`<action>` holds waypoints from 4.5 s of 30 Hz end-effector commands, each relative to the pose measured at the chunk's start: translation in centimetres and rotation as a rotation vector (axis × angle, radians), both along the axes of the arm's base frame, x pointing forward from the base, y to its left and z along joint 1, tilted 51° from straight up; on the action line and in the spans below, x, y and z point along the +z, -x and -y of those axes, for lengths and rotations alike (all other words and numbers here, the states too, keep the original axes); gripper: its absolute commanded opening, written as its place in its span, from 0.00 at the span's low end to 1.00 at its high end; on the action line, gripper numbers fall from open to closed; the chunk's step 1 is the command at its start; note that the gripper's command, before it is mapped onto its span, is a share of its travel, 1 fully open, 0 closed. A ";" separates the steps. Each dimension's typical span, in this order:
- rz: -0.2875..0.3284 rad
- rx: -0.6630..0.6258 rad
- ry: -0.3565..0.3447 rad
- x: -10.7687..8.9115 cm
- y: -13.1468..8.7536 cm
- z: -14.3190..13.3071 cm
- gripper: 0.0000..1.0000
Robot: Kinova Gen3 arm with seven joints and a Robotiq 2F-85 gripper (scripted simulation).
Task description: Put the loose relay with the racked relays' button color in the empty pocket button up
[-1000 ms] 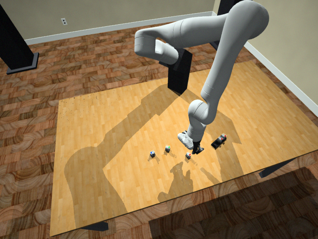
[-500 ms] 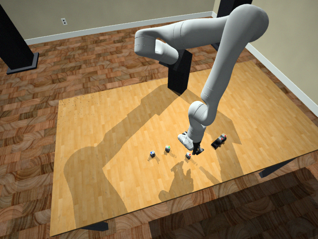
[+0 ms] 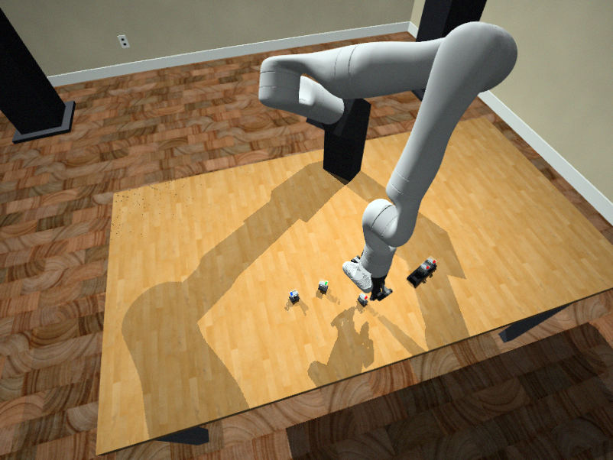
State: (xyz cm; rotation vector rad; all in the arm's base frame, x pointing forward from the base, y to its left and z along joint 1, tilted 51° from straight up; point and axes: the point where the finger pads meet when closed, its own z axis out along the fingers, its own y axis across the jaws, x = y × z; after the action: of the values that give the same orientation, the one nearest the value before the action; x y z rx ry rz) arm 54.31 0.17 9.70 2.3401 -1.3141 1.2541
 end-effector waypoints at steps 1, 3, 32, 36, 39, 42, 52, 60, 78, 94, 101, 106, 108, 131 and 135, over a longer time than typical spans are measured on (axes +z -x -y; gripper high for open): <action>0.000 -0.004 0.002 -0.2 -0.2 0.4 0.53; 0.000 -0.004 0.002 -0.2 -0.2 0.4 0.53; 0.000 -0.004 0.002 -1.0 -1.0 1.1 0.53; 0.000 -0.004 0.002 -1.0 -1.0 1.1 0.53; 0.000 -0.004 0.002 -1.0 -1.0 1.1 0.53; 0.000 -0.004 0.002 -1.0 -1.0 1.1 0.53; 0.000 -0.004 0.002 -1.0 -1.0 1.1 0.53; 0.000 -0.004 0.002 -1.0 -1.0 1.1 0.53; 0.000 -0.004 0.002 -1.0 -1.1 1.0 0.53; 0.000 -0.004 0.002 -1.0 -1.1 1.0 0.53; 0.000 -0.004 0.002 -1.0 -1.1 1.0 0.53; 0.000 -0.004 0.002 -1.0 -1.1 1.0 0.53; 0.000 -0.004 0.002 -1.0 -1.1 1.0 0.53; 0.000 -0.004 0.002 -1.2 -1.2 1.2 0.53; 0.000 -0.004 0.002 -1.3 -1.3 1.3 0.53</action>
State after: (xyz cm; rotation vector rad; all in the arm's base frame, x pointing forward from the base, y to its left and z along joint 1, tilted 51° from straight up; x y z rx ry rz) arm 55.58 -1.01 8.42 2.3364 -1.3166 1.2529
